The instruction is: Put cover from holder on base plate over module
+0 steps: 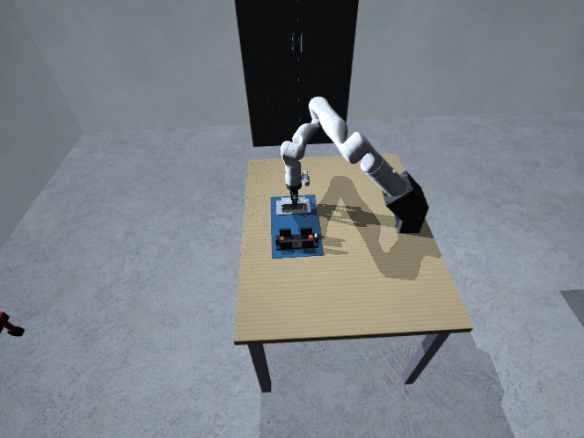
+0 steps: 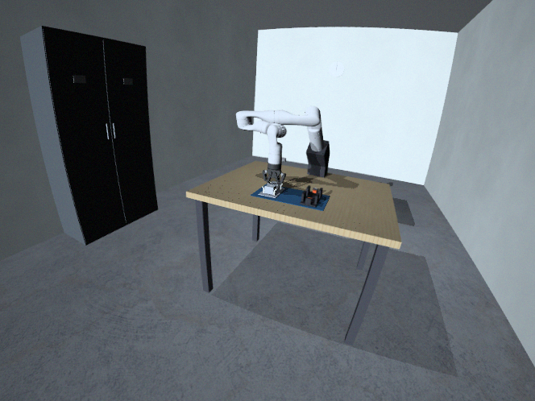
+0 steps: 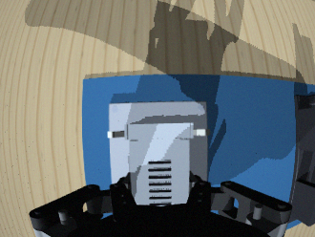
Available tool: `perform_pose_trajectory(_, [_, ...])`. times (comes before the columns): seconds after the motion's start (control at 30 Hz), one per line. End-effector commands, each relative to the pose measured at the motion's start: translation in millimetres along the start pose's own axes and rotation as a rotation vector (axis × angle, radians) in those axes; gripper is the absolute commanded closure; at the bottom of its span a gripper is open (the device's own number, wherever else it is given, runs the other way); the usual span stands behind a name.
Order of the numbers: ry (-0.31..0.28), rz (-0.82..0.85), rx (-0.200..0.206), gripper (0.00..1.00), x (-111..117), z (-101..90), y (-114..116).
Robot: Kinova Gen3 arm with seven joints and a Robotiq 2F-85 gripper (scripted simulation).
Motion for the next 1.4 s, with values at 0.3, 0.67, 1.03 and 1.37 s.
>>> perform_pose_trajectory(0.3, [-0.001,0.000,0.001,1.00,0.0,-0.9,-0.1])
perform_pose_trajectory(0.67, [-0.001,0.000,0.001,1.00,-1.9,0.2,-0.1])
perform_pose_trajectory(1.03, [-0.001,0.000,0.001,0.00,-1.9,0.3,-0.3])
perform_pose_trajectory(1.37, [-0.001,0.000,0.001,0.00,-1.9,0.3,-0.3])
Point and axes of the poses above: the point where the finger pads meet when closed, its own z axis out along the fingers, its own y axis across the jaws, x = y × z, the point moved 6 cm from there along -z, back along the fingers, and after that the axes turned 2 degrees about z, right-handed, at the moved point
